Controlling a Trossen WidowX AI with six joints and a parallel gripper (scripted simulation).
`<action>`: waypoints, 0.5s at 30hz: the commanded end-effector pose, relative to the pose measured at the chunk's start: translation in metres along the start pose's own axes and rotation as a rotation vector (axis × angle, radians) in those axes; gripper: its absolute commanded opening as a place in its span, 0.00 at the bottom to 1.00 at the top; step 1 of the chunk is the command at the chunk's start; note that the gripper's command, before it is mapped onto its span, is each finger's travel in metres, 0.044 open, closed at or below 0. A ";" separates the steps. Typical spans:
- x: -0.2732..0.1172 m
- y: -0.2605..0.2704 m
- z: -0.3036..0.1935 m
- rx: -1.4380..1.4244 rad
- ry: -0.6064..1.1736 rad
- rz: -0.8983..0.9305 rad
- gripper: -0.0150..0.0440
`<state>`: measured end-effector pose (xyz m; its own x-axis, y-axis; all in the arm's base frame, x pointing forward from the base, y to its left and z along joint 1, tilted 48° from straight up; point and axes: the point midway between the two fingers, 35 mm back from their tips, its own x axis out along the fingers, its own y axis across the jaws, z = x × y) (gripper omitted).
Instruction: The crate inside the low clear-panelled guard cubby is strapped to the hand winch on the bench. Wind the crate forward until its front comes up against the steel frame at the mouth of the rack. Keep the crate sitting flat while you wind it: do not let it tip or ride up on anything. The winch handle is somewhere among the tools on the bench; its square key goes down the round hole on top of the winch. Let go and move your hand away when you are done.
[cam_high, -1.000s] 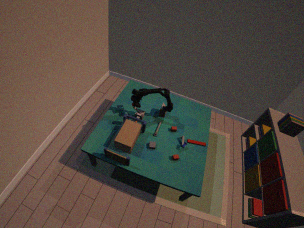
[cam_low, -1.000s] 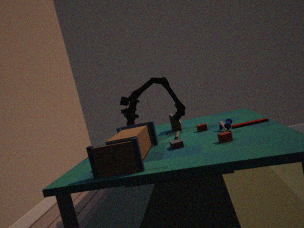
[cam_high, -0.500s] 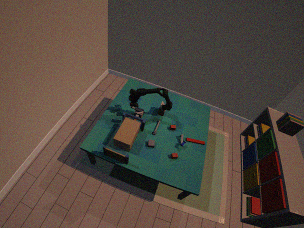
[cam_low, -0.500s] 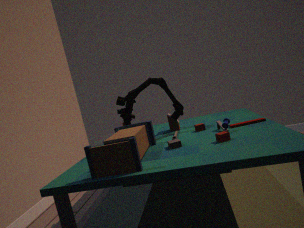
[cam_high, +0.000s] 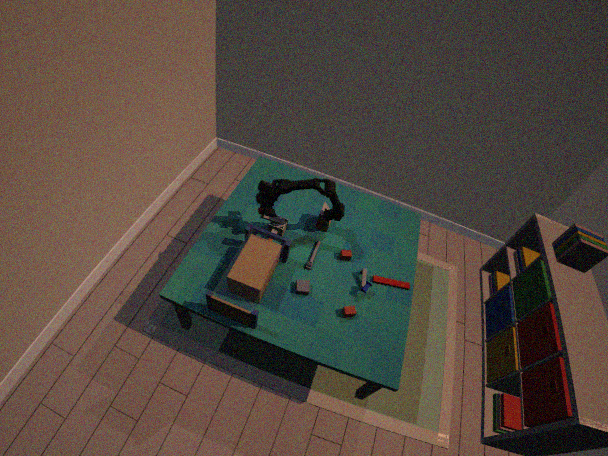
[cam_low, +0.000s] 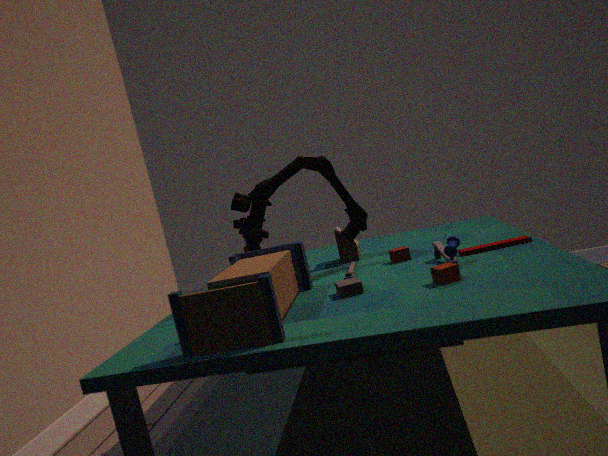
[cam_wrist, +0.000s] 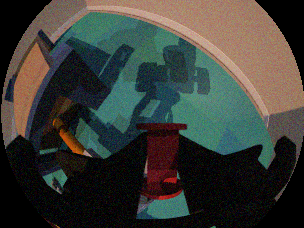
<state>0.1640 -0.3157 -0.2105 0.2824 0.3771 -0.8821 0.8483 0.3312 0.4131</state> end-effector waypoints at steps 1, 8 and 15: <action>0.004 0.019 0.003 -0.011 0.005 0.030 0.25; 0.005 0.030 0.006 -0.011 0.005 0.031 0.25; 0.006 0.042 0.007 -0.011 0.005 0.032 0.25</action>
<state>0.1869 -0.3145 -0.2059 0.2856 0.3703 -0.8839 0.8471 0.3338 0.4135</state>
